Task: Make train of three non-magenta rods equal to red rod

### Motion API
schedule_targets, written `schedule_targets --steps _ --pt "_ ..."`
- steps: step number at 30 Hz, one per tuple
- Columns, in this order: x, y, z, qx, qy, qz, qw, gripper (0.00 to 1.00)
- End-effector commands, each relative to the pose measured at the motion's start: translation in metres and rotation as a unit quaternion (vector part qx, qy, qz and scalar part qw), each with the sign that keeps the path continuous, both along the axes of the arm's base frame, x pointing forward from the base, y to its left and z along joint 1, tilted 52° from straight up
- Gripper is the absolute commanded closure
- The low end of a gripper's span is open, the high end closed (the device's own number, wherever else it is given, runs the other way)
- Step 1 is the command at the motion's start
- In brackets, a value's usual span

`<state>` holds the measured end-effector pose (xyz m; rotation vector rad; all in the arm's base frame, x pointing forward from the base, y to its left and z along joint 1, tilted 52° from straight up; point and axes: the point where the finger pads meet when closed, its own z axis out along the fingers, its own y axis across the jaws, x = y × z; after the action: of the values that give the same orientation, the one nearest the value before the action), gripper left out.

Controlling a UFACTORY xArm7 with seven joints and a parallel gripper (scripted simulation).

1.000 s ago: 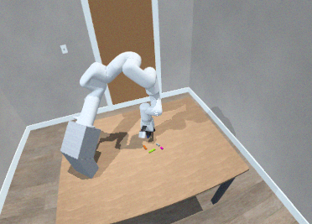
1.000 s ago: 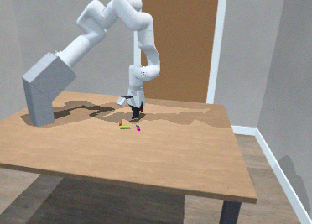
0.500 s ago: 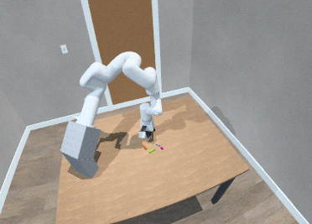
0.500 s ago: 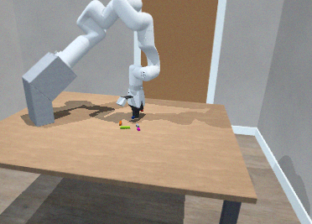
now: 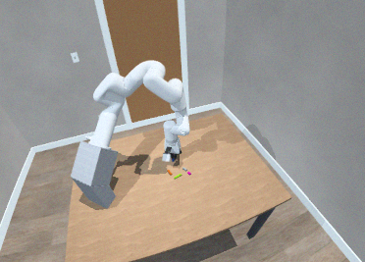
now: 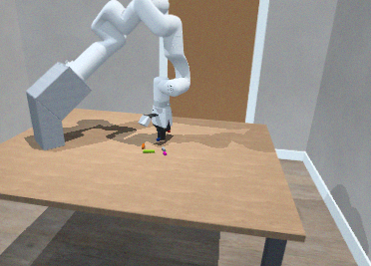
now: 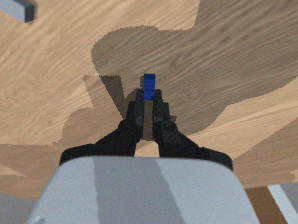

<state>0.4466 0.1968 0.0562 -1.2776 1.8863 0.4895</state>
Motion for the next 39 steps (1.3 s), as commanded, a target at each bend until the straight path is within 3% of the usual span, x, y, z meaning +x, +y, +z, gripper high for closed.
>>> schedule_targets --steps 1,14,30,39 --pt "0.001 -0.001 0.0 0.0 0.0 -0.001 1.0 0.92" --pt "0.001 -0.001 0.0 0.0 0.0 -0.001 1.0 0.76" --pt "-0.002 -0.005 0.004 0.0 0.0 -0.001 1.0 0.76" --pt "-0.017 -0.032 0.028 0.0 0.0 -0.001 1.0 0.76"
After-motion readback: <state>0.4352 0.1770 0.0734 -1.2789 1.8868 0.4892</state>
